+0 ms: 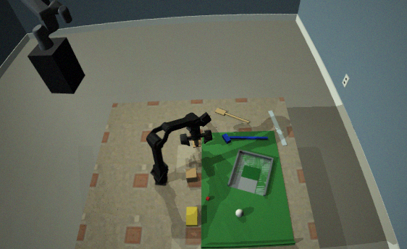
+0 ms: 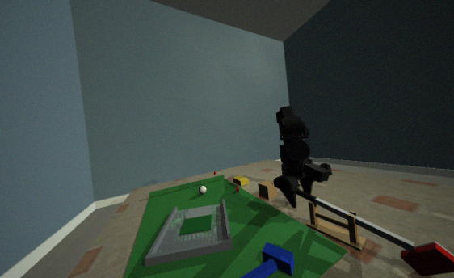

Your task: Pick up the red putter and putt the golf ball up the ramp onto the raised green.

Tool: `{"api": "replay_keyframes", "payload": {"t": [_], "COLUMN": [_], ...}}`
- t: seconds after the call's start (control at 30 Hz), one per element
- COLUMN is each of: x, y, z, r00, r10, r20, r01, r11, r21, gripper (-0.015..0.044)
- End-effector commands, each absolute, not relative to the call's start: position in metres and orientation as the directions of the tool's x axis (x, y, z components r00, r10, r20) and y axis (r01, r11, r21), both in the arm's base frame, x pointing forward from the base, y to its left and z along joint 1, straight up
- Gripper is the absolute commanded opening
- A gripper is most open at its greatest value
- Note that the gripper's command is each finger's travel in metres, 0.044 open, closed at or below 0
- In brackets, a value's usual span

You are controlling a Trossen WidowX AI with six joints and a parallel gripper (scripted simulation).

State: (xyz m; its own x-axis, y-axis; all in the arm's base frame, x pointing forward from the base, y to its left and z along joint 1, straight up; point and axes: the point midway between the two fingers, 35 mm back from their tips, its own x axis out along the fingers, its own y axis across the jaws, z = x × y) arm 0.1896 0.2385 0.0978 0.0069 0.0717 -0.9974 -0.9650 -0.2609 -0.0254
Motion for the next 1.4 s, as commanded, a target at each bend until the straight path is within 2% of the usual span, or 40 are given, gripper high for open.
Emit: {"api": "replay_keyframes", "payload": {"t": [0.0,0.47,0.7,1.37], "x": [0.19,0.19,0.19,0.191], "y": [0.239,0.239,0.239,0.24], "z": [0.098,0.098,0.098,0.174], "r00": [0.007,0.007,0.007,0.006], "r10": [0.072,0.072,0.072,0.072], "r20": [-0.997,-0.997,-0.997,-0.997], "r01": [-0.965,-0.965,-0.965,-0.965], "r11": [-0.261,-0.261,-0.261,-0.26], "r21": [-0.025,-0.025,-0.025,-0.024], "gripper": [0.0414,0.0046,0.0,0.0]}}
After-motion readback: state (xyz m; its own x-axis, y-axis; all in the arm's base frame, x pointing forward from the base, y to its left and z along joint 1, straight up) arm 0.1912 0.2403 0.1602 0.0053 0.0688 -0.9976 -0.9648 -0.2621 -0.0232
